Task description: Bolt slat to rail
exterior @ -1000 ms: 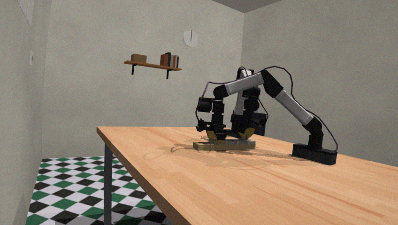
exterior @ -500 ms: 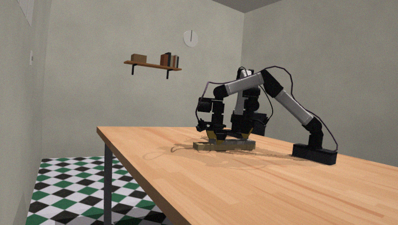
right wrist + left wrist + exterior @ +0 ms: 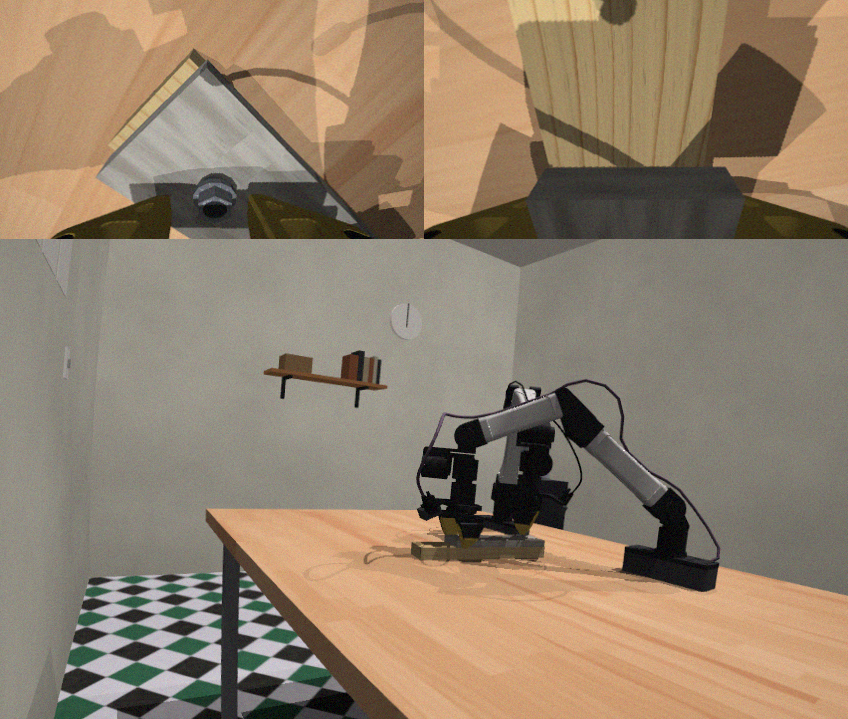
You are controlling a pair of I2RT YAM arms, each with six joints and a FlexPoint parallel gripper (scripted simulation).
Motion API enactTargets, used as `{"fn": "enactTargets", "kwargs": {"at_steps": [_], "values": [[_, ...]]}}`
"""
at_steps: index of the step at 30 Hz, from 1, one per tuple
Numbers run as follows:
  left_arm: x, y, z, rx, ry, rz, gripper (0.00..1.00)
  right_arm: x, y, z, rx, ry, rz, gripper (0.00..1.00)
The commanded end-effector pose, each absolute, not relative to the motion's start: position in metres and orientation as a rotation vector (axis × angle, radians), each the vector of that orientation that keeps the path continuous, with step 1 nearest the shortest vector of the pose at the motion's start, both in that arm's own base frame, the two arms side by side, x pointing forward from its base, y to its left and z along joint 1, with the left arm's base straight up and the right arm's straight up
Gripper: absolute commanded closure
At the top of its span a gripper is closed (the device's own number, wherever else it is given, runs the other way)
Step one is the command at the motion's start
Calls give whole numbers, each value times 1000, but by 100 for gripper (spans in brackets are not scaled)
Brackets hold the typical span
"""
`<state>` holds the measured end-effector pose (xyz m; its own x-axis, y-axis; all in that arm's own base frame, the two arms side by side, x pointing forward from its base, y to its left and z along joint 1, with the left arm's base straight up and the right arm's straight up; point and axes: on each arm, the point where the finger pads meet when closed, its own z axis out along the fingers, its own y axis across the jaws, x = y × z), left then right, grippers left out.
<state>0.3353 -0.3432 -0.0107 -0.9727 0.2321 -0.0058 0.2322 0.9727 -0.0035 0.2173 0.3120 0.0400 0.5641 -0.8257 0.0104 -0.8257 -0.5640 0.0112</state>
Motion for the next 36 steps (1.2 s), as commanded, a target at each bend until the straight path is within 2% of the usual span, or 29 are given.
{"fn": "enactTargets", "kwargs": {"at_steps": [1, 36], "values": [[338, -345, -4, 365, 3101, -23, 33, 220, 319, 60, 2819, -1474, -6, 64], [338, -345, -4, 365, 3101, -23, 33, 220, 316, 41, 2790, -1469, 1, 64]]}}
